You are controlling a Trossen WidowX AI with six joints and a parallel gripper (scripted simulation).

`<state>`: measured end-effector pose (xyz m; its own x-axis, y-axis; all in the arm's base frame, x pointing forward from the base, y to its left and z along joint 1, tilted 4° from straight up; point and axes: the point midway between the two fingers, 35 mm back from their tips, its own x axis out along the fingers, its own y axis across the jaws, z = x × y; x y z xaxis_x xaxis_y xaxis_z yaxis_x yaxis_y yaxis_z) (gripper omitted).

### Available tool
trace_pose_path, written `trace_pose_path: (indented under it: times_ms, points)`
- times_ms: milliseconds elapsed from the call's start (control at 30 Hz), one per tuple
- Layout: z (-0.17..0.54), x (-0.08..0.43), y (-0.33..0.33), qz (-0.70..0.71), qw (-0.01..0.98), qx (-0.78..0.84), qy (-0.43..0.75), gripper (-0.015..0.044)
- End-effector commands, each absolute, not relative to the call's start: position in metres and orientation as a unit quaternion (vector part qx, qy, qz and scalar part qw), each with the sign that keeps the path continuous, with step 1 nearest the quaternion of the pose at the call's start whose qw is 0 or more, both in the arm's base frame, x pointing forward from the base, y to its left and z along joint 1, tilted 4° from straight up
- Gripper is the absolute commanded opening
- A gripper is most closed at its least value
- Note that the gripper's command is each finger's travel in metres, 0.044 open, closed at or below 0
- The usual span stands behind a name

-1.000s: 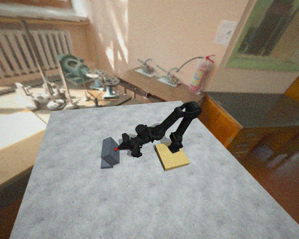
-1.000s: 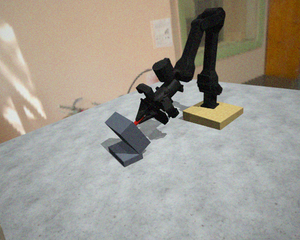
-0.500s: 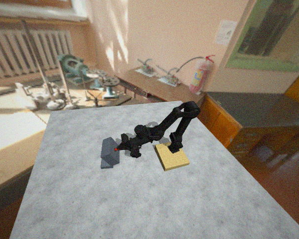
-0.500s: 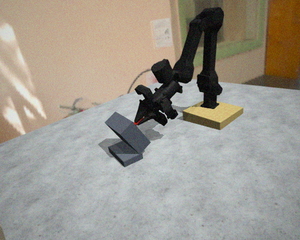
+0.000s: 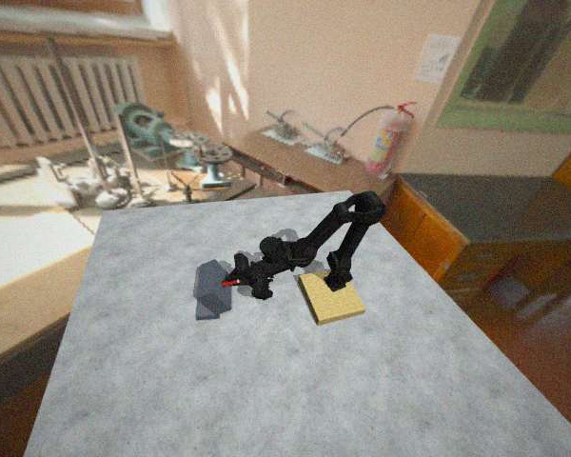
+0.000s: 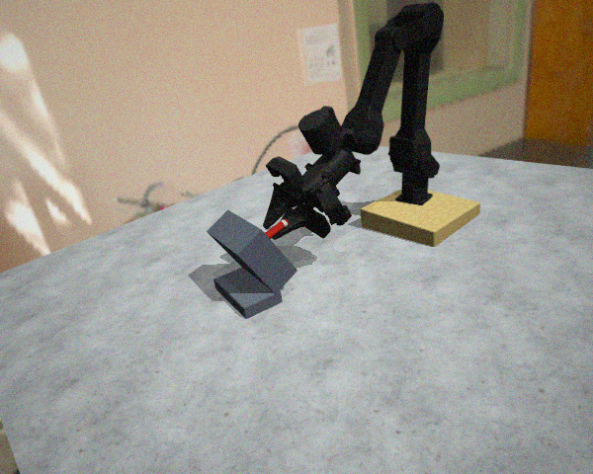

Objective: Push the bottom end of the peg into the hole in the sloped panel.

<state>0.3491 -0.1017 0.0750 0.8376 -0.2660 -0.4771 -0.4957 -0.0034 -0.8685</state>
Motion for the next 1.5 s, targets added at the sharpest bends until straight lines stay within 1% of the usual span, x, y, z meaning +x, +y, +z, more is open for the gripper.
trace_pose_path:
  times_ms: [0, 267, 1467]
  points:
    - [0.075, 0.349, -0.102, 0.088, 0.652, -0.703, 0.271, 0.0236]
    - [0.077, 0.348, -0.101, 0.088, 0.652, -0.703, 0.271, 0.0440]
    - [0.096, 0.328, -0.094, 0.090, 0.651, -0.703, 0.272, 0.0440]
